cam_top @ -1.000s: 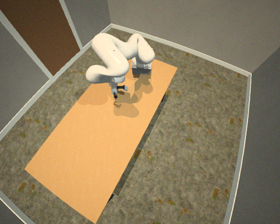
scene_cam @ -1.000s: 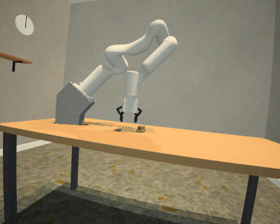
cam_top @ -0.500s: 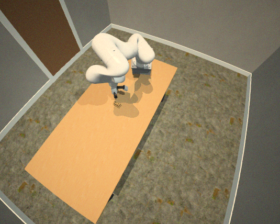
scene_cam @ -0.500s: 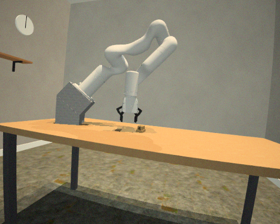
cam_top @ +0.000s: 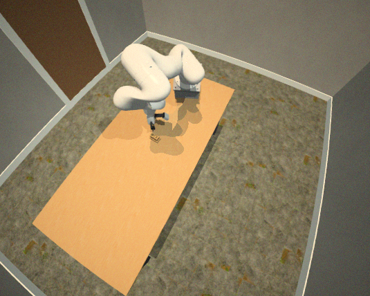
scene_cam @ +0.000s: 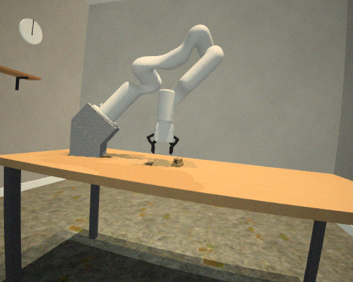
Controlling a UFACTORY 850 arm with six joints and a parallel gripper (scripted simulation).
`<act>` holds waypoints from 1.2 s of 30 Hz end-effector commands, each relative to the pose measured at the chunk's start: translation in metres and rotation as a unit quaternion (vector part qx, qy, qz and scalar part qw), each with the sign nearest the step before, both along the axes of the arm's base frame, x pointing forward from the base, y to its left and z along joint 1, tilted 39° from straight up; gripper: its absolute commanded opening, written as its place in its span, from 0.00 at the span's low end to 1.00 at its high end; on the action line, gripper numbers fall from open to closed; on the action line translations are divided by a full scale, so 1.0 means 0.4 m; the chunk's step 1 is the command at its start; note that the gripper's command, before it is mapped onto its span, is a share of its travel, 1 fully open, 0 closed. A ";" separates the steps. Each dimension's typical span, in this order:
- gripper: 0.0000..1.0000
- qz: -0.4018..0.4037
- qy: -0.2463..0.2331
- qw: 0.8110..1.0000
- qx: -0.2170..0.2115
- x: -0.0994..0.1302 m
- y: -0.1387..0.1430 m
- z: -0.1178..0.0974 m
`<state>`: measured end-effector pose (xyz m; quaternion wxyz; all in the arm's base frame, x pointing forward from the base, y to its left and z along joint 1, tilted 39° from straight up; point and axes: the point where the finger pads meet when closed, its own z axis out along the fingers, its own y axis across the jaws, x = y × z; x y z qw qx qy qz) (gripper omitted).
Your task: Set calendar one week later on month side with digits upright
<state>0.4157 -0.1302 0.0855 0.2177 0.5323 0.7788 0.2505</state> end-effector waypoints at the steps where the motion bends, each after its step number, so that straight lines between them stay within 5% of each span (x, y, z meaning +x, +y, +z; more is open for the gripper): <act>1: 1.00 0.000 0.000 1.000 0.000 0.002 0.001 0.002; 36: 1.00 0.000 0.000 1.000 0.000 0.144 0.102 0.134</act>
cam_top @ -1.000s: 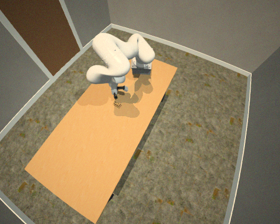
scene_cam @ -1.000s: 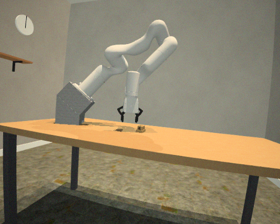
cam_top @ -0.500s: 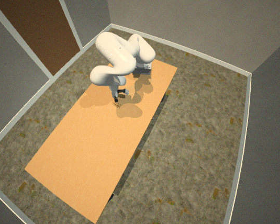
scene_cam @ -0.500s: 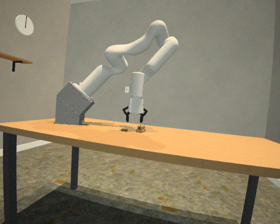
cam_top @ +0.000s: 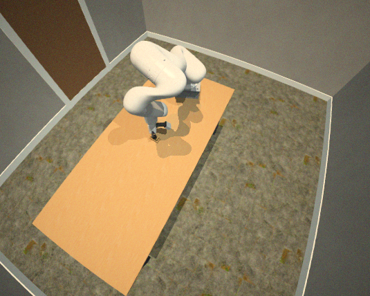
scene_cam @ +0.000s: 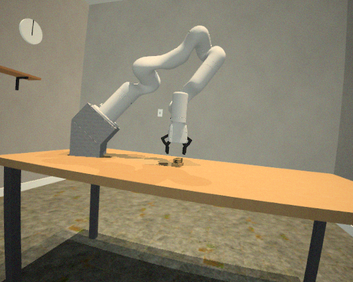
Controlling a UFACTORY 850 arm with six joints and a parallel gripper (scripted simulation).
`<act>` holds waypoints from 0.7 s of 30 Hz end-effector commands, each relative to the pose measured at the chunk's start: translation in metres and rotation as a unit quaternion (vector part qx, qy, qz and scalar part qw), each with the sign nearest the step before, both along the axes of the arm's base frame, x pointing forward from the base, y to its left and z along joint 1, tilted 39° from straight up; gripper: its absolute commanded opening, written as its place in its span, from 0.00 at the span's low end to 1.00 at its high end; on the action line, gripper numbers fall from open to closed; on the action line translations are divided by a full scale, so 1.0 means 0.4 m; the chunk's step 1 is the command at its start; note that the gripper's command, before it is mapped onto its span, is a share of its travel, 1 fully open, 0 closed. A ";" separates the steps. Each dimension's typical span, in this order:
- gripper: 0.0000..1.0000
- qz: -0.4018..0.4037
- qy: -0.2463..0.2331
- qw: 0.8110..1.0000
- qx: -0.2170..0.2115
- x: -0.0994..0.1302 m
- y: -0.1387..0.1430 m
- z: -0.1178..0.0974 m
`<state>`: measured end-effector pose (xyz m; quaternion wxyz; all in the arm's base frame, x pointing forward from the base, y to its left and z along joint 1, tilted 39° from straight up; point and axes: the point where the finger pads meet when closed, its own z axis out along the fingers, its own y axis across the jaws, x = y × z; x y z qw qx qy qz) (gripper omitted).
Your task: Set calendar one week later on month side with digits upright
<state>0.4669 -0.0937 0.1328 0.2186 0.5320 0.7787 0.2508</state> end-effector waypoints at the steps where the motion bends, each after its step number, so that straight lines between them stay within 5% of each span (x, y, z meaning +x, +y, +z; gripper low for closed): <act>1: 1.00 0.000 0.001 1.000 0.000 0.017 0.011 0.016; 21: 1.00 0.000 0.001 1.000 0.000 0.107 0.075 0.098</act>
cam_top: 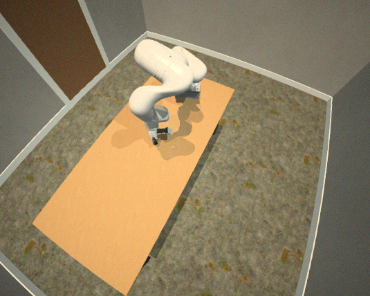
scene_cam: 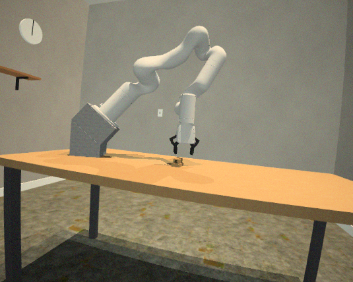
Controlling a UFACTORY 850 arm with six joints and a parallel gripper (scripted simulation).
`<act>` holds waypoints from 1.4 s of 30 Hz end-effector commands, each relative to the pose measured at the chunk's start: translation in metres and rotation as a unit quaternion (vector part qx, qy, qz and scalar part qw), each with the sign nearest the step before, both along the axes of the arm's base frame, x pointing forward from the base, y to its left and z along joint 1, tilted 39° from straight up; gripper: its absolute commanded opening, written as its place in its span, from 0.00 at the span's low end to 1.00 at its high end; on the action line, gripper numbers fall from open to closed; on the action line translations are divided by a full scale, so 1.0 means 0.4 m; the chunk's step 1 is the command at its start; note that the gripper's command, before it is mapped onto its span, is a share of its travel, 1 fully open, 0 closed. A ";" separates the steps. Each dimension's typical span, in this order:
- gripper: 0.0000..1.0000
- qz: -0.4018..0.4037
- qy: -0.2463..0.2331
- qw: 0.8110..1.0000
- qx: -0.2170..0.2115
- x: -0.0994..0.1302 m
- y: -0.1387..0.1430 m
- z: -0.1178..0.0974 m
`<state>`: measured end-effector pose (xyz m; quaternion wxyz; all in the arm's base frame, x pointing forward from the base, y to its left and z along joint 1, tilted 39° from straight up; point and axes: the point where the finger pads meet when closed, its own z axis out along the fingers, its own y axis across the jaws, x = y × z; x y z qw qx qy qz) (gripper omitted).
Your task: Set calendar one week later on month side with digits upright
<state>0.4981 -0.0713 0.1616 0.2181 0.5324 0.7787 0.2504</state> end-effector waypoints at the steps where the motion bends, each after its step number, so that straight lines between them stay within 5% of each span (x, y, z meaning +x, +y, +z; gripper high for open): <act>1: 1.00 0.000 0.000 1.000 0.000 0.032 0.022 0.030; 15: 1.00 0.000 0.000 1.000 0.000 0.082 0.057 0.076; 42: 1.00 0.000 0.000 1.000 0.000 0.083 0.058 0.076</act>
